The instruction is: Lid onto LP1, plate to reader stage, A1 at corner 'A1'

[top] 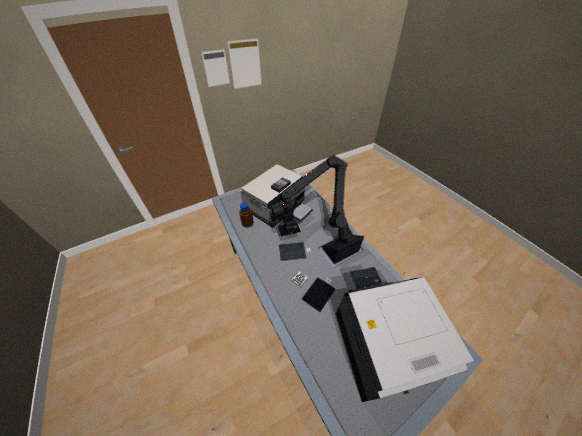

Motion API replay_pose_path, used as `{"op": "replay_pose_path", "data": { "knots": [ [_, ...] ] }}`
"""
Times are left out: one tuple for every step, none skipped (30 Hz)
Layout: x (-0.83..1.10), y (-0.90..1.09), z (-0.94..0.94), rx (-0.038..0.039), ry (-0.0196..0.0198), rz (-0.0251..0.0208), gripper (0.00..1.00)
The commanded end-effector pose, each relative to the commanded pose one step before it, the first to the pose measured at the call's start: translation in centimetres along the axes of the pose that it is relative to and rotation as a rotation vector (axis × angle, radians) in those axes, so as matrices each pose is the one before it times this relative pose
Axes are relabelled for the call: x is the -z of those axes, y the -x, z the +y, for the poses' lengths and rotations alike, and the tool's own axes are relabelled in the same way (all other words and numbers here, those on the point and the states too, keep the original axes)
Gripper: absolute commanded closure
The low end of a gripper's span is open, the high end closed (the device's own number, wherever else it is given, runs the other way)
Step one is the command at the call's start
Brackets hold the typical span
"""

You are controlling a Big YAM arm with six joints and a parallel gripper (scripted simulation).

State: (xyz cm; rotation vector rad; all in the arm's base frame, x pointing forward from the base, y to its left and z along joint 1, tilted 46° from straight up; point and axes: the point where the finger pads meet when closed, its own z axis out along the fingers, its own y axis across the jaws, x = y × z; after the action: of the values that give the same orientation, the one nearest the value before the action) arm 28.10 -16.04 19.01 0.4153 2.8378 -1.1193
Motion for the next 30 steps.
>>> {"op": "replay_pose_path", "data": {
  "knots": [
    [0.704,1.120,0.011,-0.03690,-0.00406,-0.00673,0.15],
    [-0.115,0.166,0.285,0.00076,0.00006,-0.00017,0.15],
    [-0.105,0.157,0.378,0.00102,0.00421,0.00032,0.15],
    [0.015,0.192,0.488,0.00415,0.00468,-0.00344,0.15],
    [0.039,0.198,0.352,-0.01277,-0.00783,-0.00471,0.15],
    [0.054,0.176,0.388,-0.01823,-0.00394,-0.00439,0.15],
    [0.042,0.157,0.348,-0.01585,-0.00241,-0.00402,0.15],
    [0.041,0.084,0.277,0.00031,0.00108,-0.00224,0.15],
    [0.013,0.074,0.222,-0.00072,0.00073,-0.00138,0.15],
    [0.012,0.064,0.208,-0.01910,-0.00608,-0.00182,0.15],
    [0.034,0.035,0.217,-0.01903,-0.00479,-0.00121,0.15],
    [0.107,-0.034,0.120,-0.01509,-0.00339,-0.00053,0.15],
    [0.010,-0.041,0.039,-0.00170,0.00006,0.00236,0.15],
    [0.017,-0.044,0.248,-0.01254,-0.00657,0.00063,0.15],
    [0.021,-0.052,0.329,-0.00779,-0.00594,0.00093,0.15],
    [0.000,0.000,0.000,0.00000,0.00000,0.00000,0.15],
    [0.000,0.000,0.000,0.00000,0.00000,0.00000,0.15],
    [-0.101,-0.110,0.137,0.00529,0.00049,0.00762,0.15],
    [-0.086,-0.033,0.319,0.00556,0.00242,0.00483,0.15],
    [0.008,-0.074,0.469,0.00993,0.00352,0.00198,0.15],
    [0.013,-0.079,0.454,0.00876,0.00346,0.00157,0.15],
    [-0.086,-0.188,0.411,0.00962,-0.00139,0.00142,0.15],
    [-0.073,-0.166,0.320,-0.01269,-0.01111,-0.00231,0.15],
    [-0.071,-0.170,0.310,-0.01311,-0.01030,-0.00199,0.15],
    [-0.080,-0.202,0.327,-0.01239,-0.00562,0.00067,0.15],
    [-0.103,-0.216,0.303,0.00372,0.00073,0.00392,0.15],
    [-0.088,-0.226,0.313,0.00363,0.00290,0.00447,0.15],
    [-0.079,-0.188,0.235,-0.01418,-0.00834,-0.00172,0.15],
    [-0.008,-0.161,0.149,-0.01760,-0.00672,-0.00355,0.15],
    [-0.010,-0.171,0.179,-0.00381,-0.00104,-0.00038,0.15]
  ]
}}
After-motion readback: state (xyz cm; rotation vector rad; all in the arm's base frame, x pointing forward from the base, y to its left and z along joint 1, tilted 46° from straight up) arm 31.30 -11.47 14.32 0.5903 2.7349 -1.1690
